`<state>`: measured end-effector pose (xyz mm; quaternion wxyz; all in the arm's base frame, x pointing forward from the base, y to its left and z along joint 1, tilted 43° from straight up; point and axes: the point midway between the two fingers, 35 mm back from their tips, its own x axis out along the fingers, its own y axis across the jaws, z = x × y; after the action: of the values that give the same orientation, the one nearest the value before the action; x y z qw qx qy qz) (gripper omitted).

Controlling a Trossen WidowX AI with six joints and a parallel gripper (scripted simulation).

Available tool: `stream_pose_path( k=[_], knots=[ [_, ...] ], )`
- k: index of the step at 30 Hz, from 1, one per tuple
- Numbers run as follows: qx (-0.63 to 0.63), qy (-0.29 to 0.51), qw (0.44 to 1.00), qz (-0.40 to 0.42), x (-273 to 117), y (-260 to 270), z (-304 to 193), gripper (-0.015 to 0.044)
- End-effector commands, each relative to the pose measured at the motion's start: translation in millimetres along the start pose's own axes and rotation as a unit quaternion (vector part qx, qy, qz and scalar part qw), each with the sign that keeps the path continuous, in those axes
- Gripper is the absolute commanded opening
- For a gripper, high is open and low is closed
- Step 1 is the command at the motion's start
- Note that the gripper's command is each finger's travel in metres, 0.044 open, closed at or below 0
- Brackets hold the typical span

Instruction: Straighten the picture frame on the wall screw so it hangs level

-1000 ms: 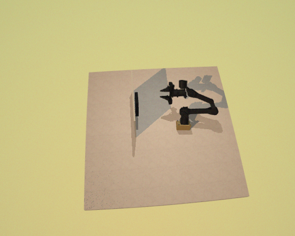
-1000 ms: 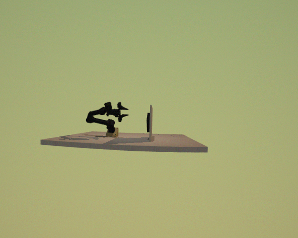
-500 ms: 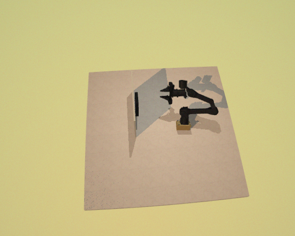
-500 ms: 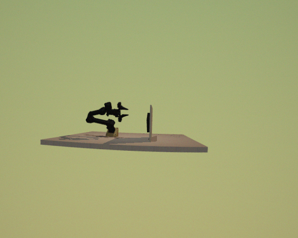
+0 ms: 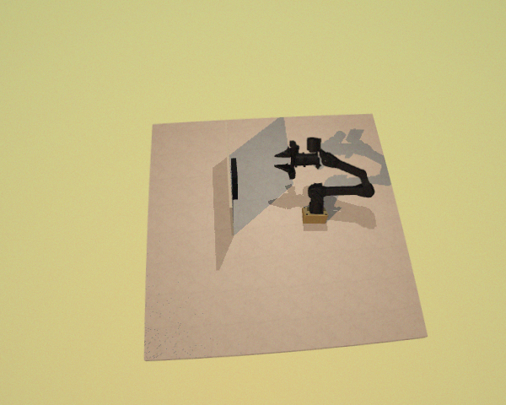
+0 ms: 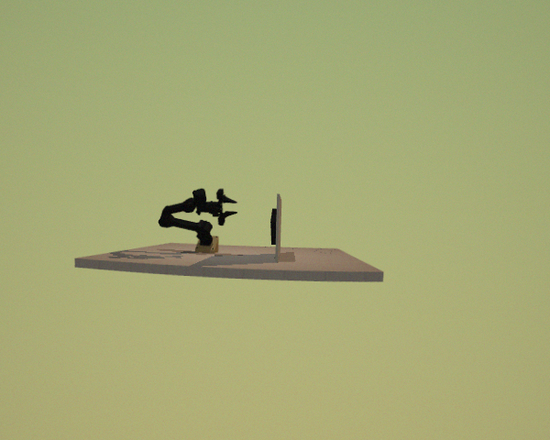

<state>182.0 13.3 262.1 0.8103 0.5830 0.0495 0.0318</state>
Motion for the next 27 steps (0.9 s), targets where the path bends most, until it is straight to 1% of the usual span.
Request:
stream_pose_path(
  k=[1,14,22,27],
  knots=[
    [0.003,-0.002,1.0,-0.002,0.1,-0.9,0.3,0.026],
    [0.0,0.0,1.0,0.0,1.8,-0.5,0.3,0.026],
    [0.002,-0.002,1.0,0.0,65.9,-37.6,5.5,0.026],
    [0.003,-0.002,1.0,0.0,69.9,-42.1,5.3,0.026]
  ],
)
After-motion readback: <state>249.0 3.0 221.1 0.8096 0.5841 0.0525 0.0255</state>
